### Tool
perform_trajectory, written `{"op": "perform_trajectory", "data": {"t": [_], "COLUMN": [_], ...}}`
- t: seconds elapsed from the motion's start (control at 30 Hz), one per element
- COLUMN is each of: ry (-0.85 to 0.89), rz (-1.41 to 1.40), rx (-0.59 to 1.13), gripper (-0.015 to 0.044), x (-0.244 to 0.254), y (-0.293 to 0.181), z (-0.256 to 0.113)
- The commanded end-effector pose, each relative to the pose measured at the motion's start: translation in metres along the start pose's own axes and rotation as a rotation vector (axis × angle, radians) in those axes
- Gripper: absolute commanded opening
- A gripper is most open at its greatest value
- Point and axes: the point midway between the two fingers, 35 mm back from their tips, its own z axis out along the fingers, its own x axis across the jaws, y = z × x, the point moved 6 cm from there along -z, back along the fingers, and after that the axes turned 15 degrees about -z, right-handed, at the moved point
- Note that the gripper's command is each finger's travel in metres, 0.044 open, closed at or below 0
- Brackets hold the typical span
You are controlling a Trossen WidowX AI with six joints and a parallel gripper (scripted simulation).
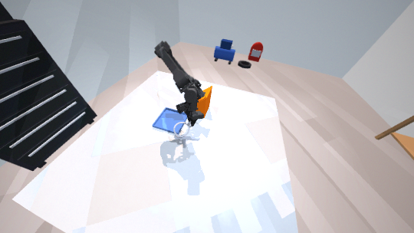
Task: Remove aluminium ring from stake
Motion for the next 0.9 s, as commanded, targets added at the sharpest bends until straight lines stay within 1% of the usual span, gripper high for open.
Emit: {"op": "perform_trajectory", "data": {"t": [0.0, 0.47, 0.87], "ry": [0.022, 0.117, 0.238], "rz": [-0.061, -0.277, -0.451], "rx": [0.044, 0.176, 0.245], "gripper": [0.0000, 0.0000, 0.0000], "x": [-0.004, -0.025, -0.044], "y": [0.007, 0.021, 0.032], "z": [-0.001, -0.003, -0.009]}}
